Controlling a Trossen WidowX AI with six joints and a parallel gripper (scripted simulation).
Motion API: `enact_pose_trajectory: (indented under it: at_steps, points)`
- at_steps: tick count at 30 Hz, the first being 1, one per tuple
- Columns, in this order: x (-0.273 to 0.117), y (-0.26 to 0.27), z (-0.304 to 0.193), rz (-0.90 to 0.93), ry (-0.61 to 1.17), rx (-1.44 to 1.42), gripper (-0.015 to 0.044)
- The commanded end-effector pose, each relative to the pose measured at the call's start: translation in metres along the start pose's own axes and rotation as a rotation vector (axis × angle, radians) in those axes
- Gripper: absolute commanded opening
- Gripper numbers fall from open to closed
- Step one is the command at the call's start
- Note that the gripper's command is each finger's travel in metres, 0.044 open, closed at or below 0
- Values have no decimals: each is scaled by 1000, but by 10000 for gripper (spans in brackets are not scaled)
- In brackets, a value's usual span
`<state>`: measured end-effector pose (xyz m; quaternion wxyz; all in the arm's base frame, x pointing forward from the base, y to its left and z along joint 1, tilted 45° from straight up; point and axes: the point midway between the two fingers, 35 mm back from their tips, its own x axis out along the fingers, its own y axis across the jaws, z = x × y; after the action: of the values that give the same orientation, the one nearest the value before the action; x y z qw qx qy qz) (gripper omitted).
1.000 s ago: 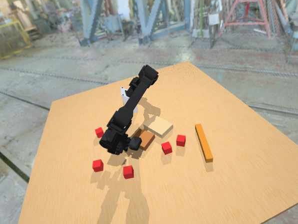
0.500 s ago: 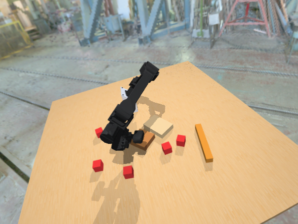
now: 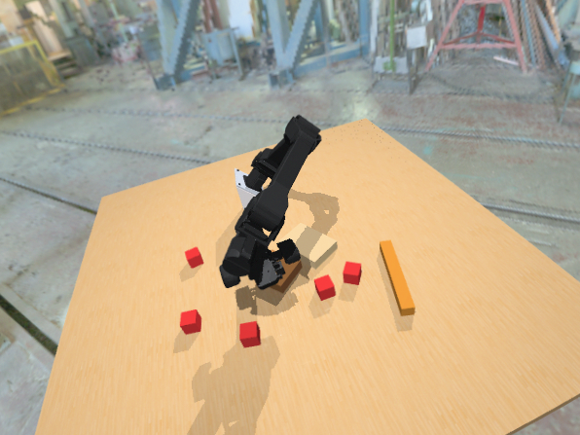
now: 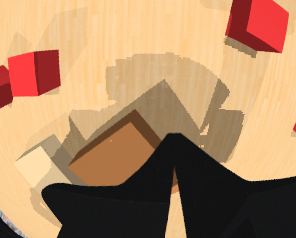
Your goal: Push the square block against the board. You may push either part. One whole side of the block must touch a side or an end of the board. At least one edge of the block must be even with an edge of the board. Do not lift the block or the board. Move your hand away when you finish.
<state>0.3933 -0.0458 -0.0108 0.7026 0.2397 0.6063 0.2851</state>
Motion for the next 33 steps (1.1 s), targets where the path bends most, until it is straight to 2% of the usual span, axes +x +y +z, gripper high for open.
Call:
enact_pose_trajectory:
  at_steps: [1,15,21,25,33]
  points:
    - [-1,15,4,5,-3,-133,0]
    - [-1,59,12,11,-7,-606,0]
    - [2,59,13,11,-7,-607,0]
    - [51,62,13,14,-9,-627,0]
    - [54,61,12,14,-9,-629,0]
